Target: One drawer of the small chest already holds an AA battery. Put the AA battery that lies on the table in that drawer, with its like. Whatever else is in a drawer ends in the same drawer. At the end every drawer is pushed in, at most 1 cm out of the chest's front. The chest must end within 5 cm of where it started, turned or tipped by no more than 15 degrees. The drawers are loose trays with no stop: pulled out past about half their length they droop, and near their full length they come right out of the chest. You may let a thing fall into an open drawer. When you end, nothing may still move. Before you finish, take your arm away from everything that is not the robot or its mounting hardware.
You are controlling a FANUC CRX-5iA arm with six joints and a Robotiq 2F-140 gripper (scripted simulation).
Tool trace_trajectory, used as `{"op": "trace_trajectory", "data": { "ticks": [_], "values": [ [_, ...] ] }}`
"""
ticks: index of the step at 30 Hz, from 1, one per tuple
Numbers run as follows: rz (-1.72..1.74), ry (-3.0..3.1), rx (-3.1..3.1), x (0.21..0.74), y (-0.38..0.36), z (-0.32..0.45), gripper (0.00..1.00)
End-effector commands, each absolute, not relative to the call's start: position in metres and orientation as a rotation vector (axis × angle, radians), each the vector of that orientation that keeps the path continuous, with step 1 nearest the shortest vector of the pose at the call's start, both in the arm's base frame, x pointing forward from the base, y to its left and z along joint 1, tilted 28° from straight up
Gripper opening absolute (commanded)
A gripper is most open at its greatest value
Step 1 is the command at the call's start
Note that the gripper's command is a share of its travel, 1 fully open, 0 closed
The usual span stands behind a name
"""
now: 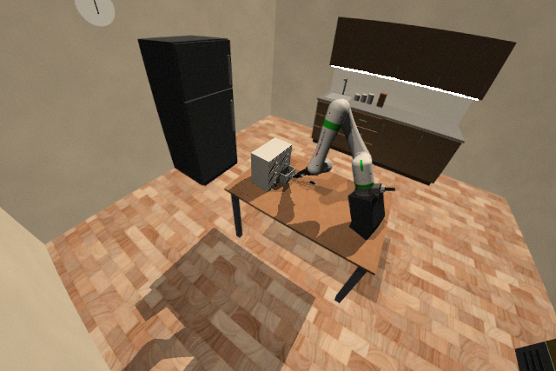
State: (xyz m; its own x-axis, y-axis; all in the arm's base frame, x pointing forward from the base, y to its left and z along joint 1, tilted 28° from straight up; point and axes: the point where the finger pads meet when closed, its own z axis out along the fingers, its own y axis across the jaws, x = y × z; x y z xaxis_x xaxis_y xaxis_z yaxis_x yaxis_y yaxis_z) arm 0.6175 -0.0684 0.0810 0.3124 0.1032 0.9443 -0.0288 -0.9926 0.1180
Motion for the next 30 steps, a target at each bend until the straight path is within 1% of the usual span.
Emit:
{"op": "trace_trajectory", "data": {
  "ticks": [1,13,14,17,22,30],
  "values": [
    [1.777,0.070,2.452,0.6174,-0.0684,0.0808,0.08],
    [1.777,0.070,2.452,0.6174,-0.0684,0.0808,0.08],
    [1.777,0.070,2.452,0.6174,-0.0684,0.0808,0.10],
    [1.777,0.070,2.452,0.6174,-0.0684,0.0808,0.13],
    [1.777,0.070,2.452,0.6174,-0.0684,0.0808,0.20],
    [1.777,0.070,2.452,0.6173,-0.0684,0.0808,0.20]
  ]
}}
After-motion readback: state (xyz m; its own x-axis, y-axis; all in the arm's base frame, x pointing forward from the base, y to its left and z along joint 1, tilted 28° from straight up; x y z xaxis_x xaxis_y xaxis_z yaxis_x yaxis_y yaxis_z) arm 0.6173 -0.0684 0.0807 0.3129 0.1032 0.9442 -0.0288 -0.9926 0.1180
